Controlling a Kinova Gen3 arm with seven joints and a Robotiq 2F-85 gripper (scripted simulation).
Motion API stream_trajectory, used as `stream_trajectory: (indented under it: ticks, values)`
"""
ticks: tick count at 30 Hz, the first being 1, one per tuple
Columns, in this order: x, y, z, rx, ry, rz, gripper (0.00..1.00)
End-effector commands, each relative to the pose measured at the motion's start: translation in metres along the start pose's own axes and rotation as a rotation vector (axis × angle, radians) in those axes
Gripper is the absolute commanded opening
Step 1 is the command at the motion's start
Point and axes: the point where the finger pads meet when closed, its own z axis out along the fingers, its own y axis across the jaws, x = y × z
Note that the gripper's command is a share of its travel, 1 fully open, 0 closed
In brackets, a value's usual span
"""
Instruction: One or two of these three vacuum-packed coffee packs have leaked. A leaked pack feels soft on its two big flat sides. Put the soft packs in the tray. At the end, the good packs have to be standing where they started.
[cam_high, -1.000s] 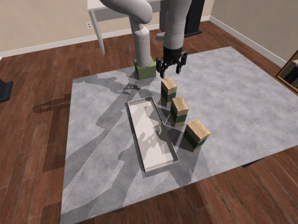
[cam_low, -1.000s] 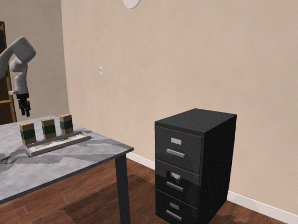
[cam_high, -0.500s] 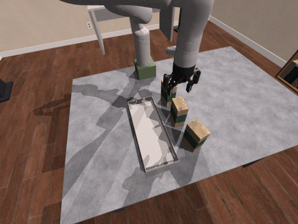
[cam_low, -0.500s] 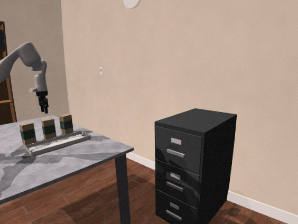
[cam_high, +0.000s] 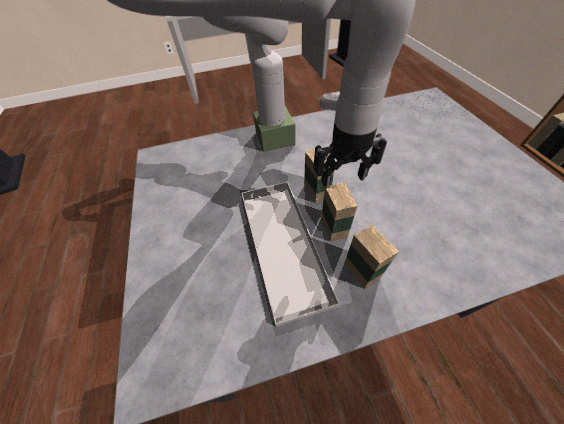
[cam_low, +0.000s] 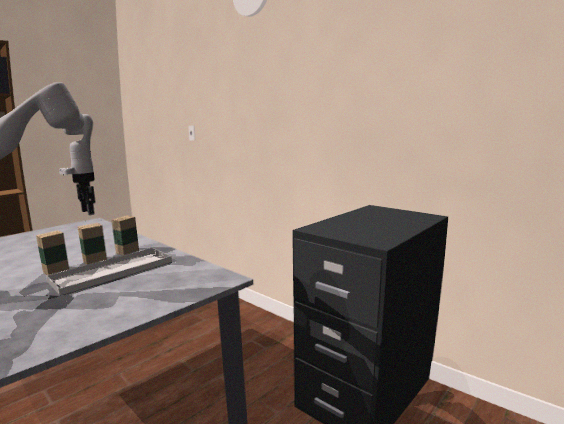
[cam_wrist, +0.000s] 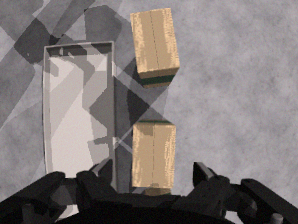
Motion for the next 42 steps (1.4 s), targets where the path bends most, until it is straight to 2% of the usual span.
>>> stream_trajectory:
  ticks: [1, 5, 11, 42]
  values:
    - [0.0, 0.0, 0.006, 0.0, 0.002, -0.001, 0.85]
    - [0.0, 0.001, 0.024, 0.0, 0.002, -0.001, 0.85]
    - [0.0, 0.001, 0.035, 0.0, 0.002, -0.001, 0.85]
    - [0.0, 0.001, 0.036, 0.0, 0.002, -0.001, 0.85]
